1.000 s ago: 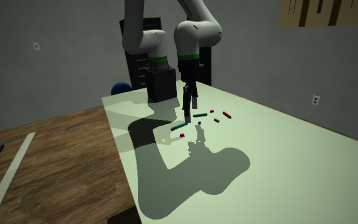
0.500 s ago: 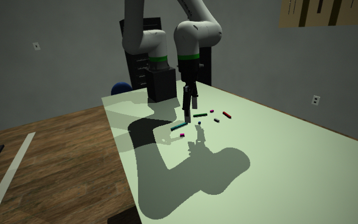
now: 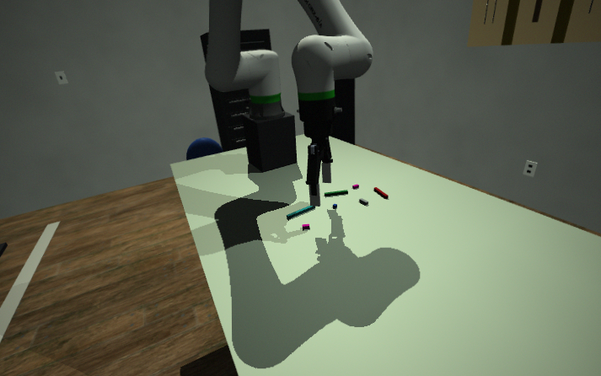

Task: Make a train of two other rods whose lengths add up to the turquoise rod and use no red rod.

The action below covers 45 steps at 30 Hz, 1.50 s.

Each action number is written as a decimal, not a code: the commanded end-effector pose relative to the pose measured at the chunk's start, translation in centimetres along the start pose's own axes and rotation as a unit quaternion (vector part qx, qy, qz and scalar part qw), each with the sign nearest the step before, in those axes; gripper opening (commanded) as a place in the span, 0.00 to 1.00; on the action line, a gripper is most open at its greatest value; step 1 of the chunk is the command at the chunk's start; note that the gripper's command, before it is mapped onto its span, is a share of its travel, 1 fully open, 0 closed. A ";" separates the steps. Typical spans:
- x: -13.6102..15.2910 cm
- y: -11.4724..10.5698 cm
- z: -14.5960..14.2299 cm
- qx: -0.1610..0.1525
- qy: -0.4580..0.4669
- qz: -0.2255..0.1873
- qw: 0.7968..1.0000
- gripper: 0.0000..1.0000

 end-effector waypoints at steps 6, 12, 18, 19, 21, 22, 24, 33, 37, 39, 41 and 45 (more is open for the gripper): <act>0.0 0.0 0.0 0.000 0.000 0.000 1.000 1.00; 0.1 0.0 0.0 0.000 -0.013 0.000 1.000 1.00; 0.8 0.0 0.3 0.000 -0.111 0.000 0.994 1.00; 0.9 0.0 0.4 0.000 -0.134 0.000 0.991 1.00; 1.1 0.0 0.5 0.000 -0.165 0.000 0.986 1.00; 1.3 0.0 0.6 0.000 -0.183 0.000 0.983 1.00; 1.3 0.0 0.6 0.000 -0.183 0.000 0.983 1.00; 2.5 0.0 1.2 0.000 -0.354 0.000 0.935 1.00; 2.9 0.0 1.4 0.000 -0.416 0.000 0.909 1.00; 3.2 0.0 1.5 0.000 -0.447 0.000 0.895 1.00; 3.2 0.0 1.5 0.000 -0.447 0.000 0.895 1.00; 3.8 0.0 1.9 0.000 -0.528 0.000 0.850 1.00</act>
Point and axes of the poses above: the point where the finger pads meet when closed, its own y axis out along the fingers, its own z axis across the jaws, x = y × z, the point moved 4 cm from there along -y, back along the fingers, and after that the axes turned 14 degrees about -y, right-handed, at the moved point
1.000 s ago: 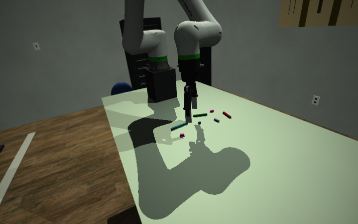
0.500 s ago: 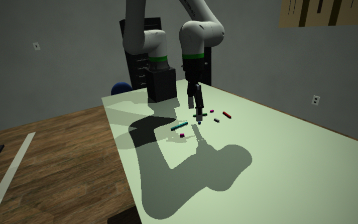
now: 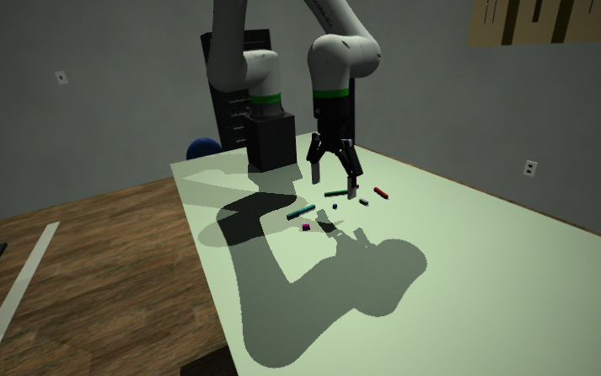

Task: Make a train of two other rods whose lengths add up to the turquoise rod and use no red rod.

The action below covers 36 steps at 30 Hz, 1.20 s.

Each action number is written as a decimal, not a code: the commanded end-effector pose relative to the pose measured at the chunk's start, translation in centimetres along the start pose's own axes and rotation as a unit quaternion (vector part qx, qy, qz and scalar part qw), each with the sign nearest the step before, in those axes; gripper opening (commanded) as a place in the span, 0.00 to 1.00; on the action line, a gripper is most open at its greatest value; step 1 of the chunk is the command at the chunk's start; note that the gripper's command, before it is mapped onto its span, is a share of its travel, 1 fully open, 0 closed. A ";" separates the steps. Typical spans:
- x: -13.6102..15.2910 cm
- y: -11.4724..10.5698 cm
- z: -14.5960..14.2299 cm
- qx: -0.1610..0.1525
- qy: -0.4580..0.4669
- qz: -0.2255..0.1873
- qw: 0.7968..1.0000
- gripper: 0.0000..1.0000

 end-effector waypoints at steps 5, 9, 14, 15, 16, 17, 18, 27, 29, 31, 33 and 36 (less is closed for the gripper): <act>0.9 0.0 -0.5 -0.002 -0.151 -0.008 0.989 1.00; 1.4 0.0 -0.7 -0.003 -0.217 -0.008 0.976 1.00; 1.9 0.0 -1.0 -0.003 -0.298 -0.008 0.955 1.00; 2.0 0.0 -1.1 -0.003 -0.310 -0.008 0.951 1.00; 2.1 0.0 -1.1 -0.003 -0.323 -0.008 0.946 1.00; 2.2 -0.1 -1.2 -0.004 -0.338 -0.008 0.941 1.00; 2.4 -0.1 -1.2 -0.004 -0.355 -0.008 0.935 1.00; 3.4 -0.1 -1.7 -0.005 -0.493 -0.007 0.870 1.00; 3.5 -0.1 -1.7 -0.005 -0.507 -0.007 0.862 1.00; 3.9 -0.1 -1.9 -0.005 -0.549 -0.007 0.836 1.00; 4.1 -0.1 -2.0 -0.006 -0.571 -0.006 0.821 1.00; 4.4 -0.1 -2.1 -0.006 -0.612 -0.006 0.791 1.00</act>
Point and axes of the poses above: the point where the finger pads meet when closed, its own y axis out along the fingers, its own z axis across the jaws, x = y × z, the point moved 4 cm from there along -y, back along the fingers, and after that the axes turned 14 degrees about -y, right-handed, at the moved point
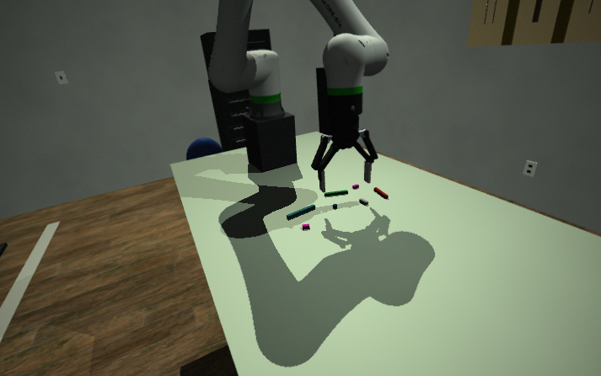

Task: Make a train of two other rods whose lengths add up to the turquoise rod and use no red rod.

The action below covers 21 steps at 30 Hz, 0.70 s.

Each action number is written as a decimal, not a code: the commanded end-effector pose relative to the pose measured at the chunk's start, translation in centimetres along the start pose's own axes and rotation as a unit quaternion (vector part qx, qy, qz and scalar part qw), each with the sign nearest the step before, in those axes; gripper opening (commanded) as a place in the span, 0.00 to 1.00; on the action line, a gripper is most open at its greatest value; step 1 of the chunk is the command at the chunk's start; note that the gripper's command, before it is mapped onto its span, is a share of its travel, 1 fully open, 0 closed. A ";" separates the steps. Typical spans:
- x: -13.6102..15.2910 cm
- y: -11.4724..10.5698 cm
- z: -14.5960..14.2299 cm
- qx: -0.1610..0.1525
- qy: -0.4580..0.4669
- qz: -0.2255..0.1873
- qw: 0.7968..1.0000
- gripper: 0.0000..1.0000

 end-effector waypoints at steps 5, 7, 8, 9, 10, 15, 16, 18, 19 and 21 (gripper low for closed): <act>-0.1 0.0 -1.0 -0.008 -0.151 -0.002 0.989 1.00; 0.0 0.0 -1.3 -0.008 -0.184 -0.002 0.983 1.00; 0.0 0.0 -1.4 -0.008 -0.201 -0.001 0.980 1.00; 0.0 0.0 -1.6 -0.008 -0.217 -0.001 0.976 1.00; 0.0 0.0 -1.6 -0.008 -0.217 -0.001 0.976 1.00; 0.0 -0.1 -2.3 -0.008 -0.305 -0.001 0.952 1.00; 0.0 -0.1 -2.4 -0.008 -0.321 0.000 0.947 1.00; 0.0 -0.1 -2.6 -0.008 -0.353 0.000 0.935 1.00; 0.0 -0.1 -2.8 -0.008 -0.369 0.000 0.929 1.00; 0.0 -0.1 -3.0 -0.008 -0.401 0.000 0.916 1.00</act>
Point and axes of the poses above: the point where the finger pads meet when closed, its own y axis out along the fingers, its own z axis across the jaws, x = y × z, the point moved 4 cm from there along -y, back along the fingers, and after that the axes turned 14 degrees about -y, right-handed, at the moved point
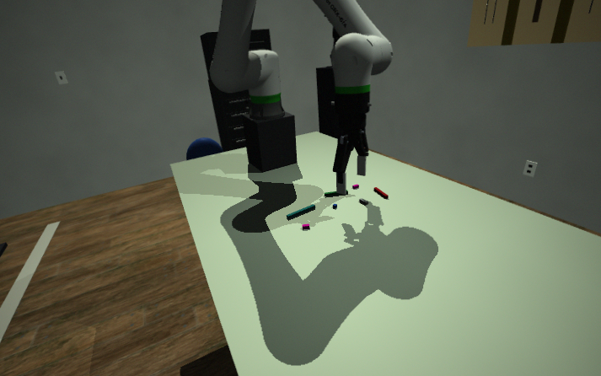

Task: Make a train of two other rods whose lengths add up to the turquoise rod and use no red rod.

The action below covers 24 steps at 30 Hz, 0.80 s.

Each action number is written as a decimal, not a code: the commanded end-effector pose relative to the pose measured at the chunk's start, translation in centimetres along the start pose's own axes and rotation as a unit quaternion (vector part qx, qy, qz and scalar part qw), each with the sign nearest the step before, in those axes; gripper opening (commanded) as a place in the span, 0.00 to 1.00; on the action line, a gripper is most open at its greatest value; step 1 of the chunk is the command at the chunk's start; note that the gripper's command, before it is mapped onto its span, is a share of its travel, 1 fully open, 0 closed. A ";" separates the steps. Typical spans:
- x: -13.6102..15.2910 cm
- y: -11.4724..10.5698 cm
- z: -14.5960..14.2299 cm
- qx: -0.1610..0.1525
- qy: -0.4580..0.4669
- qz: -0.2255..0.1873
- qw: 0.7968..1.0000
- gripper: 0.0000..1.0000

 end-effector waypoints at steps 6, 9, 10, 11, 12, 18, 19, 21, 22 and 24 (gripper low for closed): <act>-0.6 0.0 -0.7 -0.008 -0.132 0.003 0.991 1.00; -0.6 0.0 -0.7 -0.008 -0.140 0.003 0.990 1.00; -0.6 0.0 -0.8 -0.008 -0.142 0.003 0.990 1.00; -0.6 0.0 -0.8 -0.008 -0.143 0.003 0.990 1.00; -0.6 0.0 -0.8 -0.008 -0.143 0.003 0.990 1.00; -0.6 0.0 -0.8 -0.008 -0.143 0.003 0.990 1.00; -0.6 0.0 -0.8 -0.008 -0.143 0.003 0.990 1.00; -0.6 0.0 -0.8 -0.008 -0.143 0.003 0.990 1.00; -0.6 0.0 -0.8 -0.008 -0.143 0.003 0.990 1.00; -0.6 0.0 -0.8 -0.008 -0.143 0.003 0.990 1.00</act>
Point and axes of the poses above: the point where the finger pads meet when closed, its own y axis out along the fingers, its own z axis across the jaws, x = y × z, the point moved 4 cm from there along -y, back along the fingers, and after that the axes turned 14 degrees about -y, right-handed, at the moved point
